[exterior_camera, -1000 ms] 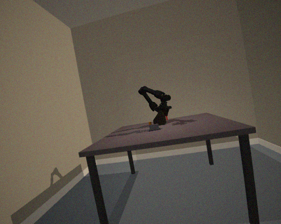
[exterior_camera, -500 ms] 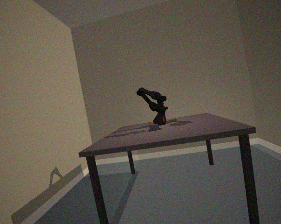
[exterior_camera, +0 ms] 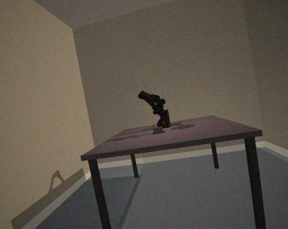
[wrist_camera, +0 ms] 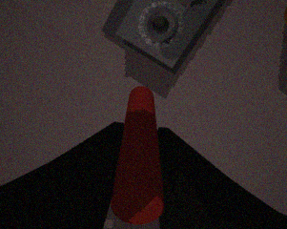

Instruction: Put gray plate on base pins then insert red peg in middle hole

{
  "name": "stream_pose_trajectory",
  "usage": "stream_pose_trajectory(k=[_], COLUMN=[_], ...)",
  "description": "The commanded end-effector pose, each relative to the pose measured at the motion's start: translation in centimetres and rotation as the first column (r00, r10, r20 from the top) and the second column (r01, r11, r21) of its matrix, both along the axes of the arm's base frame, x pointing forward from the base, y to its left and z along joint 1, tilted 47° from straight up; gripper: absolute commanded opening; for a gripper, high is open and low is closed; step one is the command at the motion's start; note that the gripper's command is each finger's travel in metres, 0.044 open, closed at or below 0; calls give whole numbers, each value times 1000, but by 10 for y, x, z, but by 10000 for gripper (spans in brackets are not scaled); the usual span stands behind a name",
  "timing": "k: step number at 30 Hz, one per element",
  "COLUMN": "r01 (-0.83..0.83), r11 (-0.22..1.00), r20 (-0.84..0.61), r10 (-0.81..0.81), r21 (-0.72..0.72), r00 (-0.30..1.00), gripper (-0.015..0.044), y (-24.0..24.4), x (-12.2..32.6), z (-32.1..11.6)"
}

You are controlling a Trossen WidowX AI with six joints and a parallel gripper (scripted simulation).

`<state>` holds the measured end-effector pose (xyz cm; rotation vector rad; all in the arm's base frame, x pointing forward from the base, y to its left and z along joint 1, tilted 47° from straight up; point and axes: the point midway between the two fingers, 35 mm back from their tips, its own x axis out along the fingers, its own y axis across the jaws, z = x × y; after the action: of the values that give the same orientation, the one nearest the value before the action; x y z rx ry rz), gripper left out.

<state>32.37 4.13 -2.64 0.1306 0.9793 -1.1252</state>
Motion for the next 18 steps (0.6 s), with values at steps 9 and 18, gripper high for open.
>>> stream_pose_trajectory(k=[9,18], r01=[0,4], r11=[1000,1000], r20=[5,5], r10=[0,-4], r21=[-15,-28], r00=[1000,1000], gripper=[0,0], y=[-25,-44], x=[16,25], z=[25,44])
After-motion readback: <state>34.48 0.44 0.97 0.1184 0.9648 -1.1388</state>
